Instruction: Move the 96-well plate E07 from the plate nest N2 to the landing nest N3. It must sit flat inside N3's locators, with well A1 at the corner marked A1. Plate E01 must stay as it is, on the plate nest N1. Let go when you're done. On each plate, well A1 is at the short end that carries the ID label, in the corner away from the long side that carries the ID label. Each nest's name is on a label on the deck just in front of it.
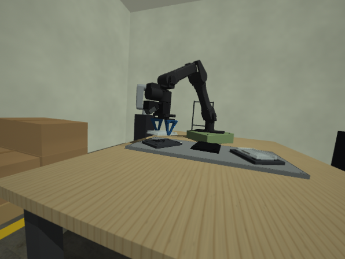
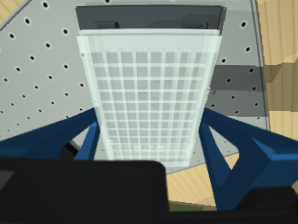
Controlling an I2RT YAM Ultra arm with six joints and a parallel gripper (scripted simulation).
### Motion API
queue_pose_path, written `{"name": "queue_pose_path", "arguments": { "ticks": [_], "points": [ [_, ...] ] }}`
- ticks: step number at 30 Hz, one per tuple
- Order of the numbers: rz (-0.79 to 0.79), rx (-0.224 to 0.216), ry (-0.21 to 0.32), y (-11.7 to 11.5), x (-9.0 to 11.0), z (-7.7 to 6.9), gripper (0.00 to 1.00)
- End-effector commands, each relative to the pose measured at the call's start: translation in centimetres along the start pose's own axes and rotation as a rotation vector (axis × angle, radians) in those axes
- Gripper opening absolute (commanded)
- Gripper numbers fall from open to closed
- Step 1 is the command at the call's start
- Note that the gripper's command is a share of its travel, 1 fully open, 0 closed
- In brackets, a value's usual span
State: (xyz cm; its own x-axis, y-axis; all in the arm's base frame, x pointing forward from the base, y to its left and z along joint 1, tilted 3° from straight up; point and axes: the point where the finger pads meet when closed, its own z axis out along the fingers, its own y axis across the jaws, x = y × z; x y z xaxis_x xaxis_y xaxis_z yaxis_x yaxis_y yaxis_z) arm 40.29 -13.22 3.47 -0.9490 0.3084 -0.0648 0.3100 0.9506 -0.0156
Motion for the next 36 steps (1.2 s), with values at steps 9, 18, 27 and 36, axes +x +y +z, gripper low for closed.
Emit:
{"name": "queue_pose_path", "arguments": {
  "ticks": [9, 18, 27, 36],
  "points": [
    [0.000, 0.000, -0.001, 0.0, 0.1, -2.0, 0.00],
    [0.000, 0.000, -0.001, 0.0, 0.1, -3.5, 0.00],
    [0.000, 0.000, -0.001, 0.0, 0.1, -4.7, 0.00],
    [0.000, 0.000, -0.001, 0.0, 0.0, -4.7, 0.00]
  ]
}}
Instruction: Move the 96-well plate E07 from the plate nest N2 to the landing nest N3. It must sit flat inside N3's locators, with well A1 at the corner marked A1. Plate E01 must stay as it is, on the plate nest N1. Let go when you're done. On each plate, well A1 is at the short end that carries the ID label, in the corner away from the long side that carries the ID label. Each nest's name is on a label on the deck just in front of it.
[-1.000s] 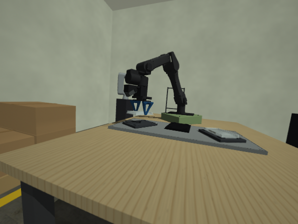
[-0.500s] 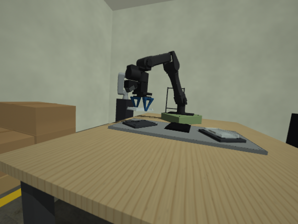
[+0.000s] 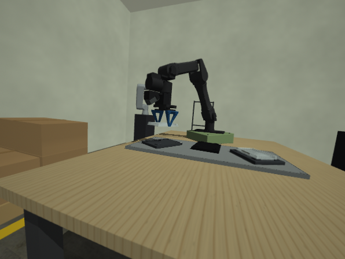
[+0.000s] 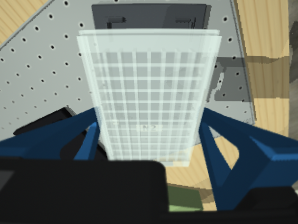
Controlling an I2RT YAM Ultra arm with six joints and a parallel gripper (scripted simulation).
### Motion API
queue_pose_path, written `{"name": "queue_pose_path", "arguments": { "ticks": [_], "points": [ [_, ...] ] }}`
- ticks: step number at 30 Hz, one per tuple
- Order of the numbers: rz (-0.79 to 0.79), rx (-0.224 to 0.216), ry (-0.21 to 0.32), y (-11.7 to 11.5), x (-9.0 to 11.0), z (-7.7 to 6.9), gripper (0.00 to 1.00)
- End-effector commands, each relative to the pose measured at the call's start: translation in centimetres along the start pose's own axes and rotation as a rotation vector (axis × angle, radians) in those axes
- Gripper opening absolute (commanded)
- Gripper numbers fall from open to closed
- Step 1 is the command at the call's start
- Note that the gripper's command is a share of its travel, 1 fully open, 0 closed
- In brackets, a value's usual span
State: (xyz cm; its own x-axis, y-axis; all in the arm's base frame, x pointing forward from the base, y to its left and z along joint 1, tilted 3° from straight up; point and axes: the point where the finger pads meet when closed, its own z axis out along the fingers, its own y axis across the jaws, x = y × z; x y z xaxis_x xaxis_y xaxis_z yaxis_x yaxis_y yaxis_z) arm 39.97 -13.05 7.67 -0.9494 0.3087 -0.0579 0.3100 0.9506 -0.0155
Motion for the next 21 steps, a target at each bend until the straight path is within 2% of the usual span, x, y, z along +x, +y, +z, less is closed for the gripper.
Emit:
{"name": "queue_pose_path", "arguments": {
  "ticks": [1, 17, 21],
  "points": [
    [0.000, 0.001, -0.008, 0.02, -0.03, -0.53, 0.00],
    [0.000, 0.001, -0.008, 0.02, -0.03, -0.53, 0.00],
    [-0.133, 0.001, -0.008, 0.98, 0.89, -0.53, 0.00]
  ]
}}
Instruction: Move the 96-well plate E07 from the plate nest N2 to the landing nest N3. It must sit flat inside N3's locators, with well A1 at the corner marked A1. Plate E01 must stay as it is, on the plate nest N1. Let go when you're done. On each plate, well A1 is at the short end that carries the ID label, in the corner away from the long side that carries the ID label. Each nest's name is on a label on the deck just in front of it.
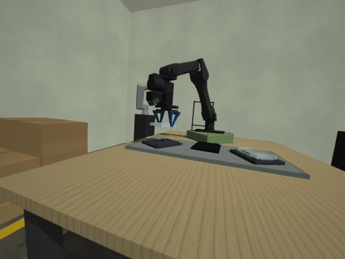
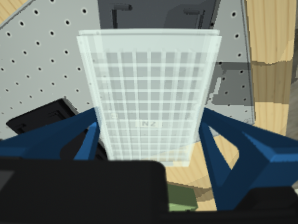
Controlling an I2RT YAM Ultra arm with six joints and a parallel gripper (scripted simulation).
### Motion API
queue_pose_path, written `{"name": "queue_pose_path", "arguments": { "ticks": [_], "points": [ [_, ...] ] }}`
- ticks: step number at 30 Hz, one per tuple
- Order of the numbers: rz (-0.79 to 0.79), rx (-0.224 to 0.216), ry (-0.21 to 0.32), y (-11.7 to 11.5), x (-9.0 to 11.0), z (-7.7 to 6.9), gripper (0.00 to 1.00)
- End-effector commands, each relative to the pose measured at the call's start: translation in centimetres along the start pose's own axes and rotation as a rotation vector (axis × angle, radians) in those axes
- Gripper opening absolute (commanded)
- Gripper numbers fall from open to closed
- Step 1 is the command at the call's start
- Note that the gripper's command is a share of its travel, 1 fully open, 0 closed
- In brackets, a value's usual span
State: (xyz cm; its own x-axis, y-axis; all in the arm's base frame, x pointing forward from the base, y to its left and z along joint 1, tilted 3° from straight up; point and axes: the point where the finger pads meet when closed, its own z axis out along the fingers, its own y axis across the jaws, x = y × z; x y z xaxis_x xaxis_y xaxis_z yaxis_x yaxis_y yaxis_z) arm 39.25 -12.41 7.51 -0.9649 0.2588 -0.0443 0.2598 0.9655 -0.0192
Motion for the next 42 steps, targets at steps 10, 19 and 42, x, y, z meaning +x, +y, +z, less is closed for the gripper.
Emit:
{"name": "queue_pose_path", "arguments": {
  "ticks": [10, 19, 42],
  "points": [
    [-0.348, 0.003, -0.020, 2.6, 1.7, -0.6, 0.00],
    [-0.370, 0.002, -0.020, 4.6, 3.5, -0.5, 0.00],
    [-0.370, 0.000, -0.019, 9.7, 7.8, -0.5, 0.00]
  ]
}}
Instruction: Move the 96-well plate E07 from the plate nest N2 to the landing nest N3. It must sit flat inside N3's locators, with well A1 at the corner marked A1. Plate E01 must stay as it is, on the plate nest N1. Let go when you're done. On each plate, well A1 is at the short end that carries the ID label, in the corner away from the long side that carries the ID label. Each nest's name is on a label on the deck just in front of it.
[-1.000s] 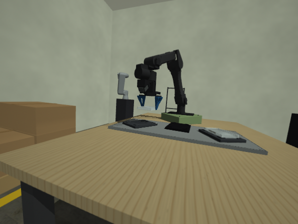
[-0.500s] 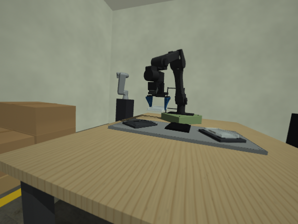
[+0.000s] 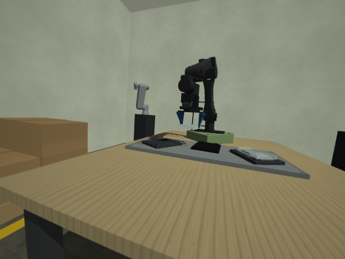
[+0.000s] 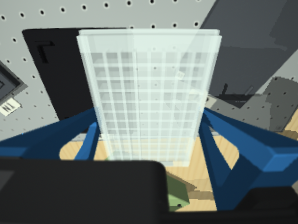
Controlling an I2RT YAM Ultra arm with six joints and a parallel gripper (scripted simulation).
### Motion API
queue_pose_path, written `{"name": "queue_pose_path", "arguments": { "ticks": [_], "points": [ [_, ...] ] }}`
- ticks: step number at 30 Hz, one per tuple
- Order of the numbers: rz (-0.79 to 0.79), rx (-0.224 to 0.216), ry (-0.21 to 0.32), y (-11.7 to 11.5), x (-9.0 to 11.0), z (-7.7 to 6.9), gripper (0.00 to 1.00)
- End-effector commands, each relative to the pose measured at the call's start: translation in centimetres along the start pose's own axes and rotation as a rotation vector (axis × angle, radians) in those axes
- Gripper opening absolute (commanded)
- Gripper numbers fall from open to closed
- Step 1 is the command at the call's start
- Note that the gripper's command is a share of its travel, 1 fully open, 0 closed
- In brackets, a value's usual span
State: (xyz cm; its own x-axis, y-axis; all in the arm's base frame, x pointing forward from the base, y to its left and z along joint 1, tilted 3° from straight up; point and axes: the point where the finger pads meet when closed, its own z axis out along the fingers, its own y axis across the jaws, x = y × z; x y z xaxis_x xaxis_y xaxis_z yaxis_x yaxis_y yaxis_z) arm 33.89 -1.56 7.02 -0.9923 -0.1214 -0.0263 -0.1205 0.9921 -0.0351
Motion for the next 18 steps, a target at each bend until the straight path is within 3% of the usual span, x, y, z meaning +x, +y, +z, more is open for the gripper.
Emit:
{"name": "queue_pose_path", "arguments": {
  "ticks": [1, 18],
  "points": [
    [0.014, 0.003, -0.026, 0.8, -0.3, -0.4, 0.00],
    [0.014, 0.001, -0.025, 5.6, 1.3, -0.4, 0.00]
  ]
}}
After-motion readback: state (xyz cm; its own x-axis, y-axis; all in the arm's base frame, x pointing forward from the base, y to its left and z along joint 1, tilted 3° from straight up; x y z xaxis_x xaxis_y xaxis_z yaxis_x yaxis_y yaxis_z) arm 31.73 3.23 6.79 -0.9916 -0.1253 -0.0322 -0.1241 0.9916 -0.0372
